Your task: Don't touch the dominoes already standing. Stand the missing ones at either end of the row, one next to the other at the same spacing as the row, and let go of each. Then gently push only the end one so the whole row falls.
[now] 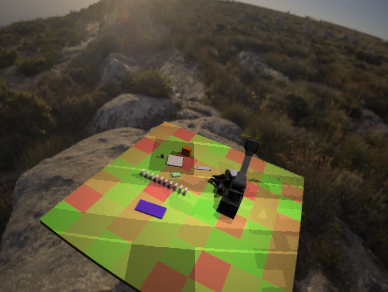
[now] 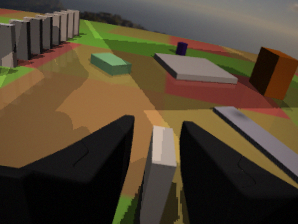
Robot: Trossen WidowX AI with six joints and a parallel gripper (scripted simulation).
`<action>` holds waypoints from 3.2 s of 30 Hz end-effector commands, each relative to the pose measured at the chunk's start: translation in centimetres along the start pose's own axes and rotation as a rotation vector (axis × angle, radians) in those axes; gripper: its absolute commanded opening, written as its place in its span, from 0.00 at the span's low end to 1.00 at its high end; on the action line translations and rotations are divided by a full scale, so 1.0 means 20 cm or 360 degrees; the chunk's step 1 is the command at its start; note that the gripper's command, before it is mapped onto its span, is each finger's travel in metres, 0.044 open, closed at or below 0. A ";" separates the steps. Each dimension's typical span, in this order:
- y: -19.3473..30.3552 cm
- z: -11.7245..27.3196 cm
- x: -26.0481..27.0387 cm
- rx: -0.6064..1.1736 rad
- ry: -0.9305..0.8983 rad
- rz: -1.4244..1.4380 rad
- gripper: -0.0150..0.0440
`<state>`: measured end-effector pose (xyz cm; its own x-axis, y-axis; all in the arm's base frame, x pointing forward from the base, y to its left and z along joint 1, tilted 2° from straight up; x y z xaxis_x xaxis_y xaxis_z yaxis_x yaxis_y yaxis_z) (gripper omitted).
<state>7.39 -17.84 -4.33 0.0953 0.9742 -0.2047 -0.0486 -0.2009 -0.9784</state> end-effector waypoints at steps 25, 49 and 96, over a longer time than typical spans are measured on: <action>-0.22 0.01 -0.05 0.0001 0.0000 0.0004 1.00; -0.44 -0.33 -0.22 0.1828 0.0427 -0.1653 1.00; -0.34 -0.42 -0.09 0.2083 0.1577 -0.2061 0.96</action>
<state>15.96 -19.07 2.64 0.9990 0.0040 0.0454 -0.0022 0.9992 -0.0395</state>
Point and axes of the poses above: the point midway between the two fingers, 35 mm back from their tips, its own z axis back along the fingers, its own x axis across the jaws, y = z × x, the point moved 6 cm from there along z, back along the fingers, and after that the axes turned 6 degrees about z, right-handed, at the moved point
